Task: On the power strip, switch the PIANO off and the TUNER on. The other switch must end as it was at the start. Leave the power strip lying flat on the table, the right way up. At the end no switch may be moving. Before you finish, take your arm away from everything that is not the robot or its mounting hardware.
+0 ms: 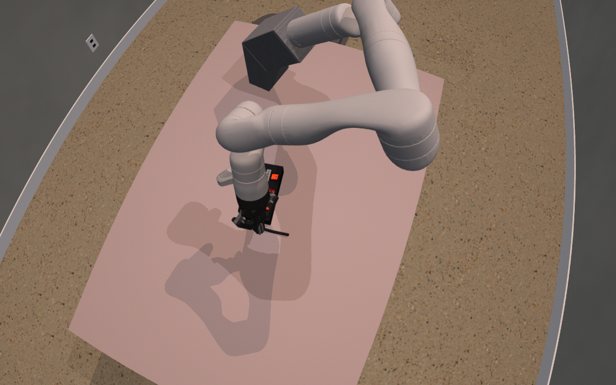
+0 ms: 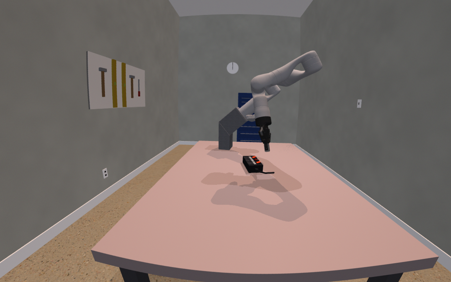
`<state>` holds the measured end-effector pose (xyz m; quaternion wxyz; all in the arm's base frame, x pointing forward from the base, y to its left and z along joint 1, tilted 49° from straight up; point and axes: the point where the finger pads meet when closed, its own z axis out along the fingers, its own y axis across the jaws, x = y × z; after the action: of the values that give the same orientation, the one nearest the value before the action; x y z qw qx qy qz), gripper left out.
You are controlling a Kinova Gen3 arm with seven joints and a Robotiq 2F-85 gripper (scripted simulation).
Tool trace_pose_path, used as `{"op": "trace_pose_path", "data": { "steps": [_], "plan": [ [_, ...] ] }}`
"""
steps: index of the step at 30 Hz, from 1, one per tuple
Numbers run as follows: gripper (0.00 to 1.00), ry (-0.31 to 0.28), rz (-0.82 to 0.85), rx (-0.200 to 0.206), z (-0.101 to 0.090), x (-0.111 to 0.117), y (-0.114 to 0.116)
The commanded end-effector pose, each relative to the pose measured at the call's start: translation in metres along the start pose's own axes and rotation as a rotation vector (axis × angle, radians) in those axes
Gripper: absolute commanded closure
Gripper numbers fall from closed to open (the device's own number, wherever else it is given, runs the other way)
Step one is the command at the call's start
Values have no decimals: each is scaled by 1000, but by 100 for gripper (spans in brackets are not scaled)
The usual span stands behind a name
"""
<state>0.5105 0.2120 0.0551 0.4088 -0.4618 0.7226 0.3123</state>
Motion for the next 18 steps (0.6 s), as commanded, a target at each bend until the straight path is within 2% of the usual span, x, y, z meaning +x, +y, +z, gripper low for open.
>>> {"op": "trace_pose_path", "data": {
  "steps": [1,4,5,11,12,16,18],
  "plan": [
    [100,0,4,-8,-5,-1,4],
    [100,0,4,-8,-5,-1,4],
    [100,1,9,-25,-8,-1,11],
    [100,1,9,-25,-8,-1,11],
    [100,3,14,-42,-12,0,18],
    [100,3,14,-42,-12,0,18],
    [100,4,19,-58,-15,0,24]
  ]
}}
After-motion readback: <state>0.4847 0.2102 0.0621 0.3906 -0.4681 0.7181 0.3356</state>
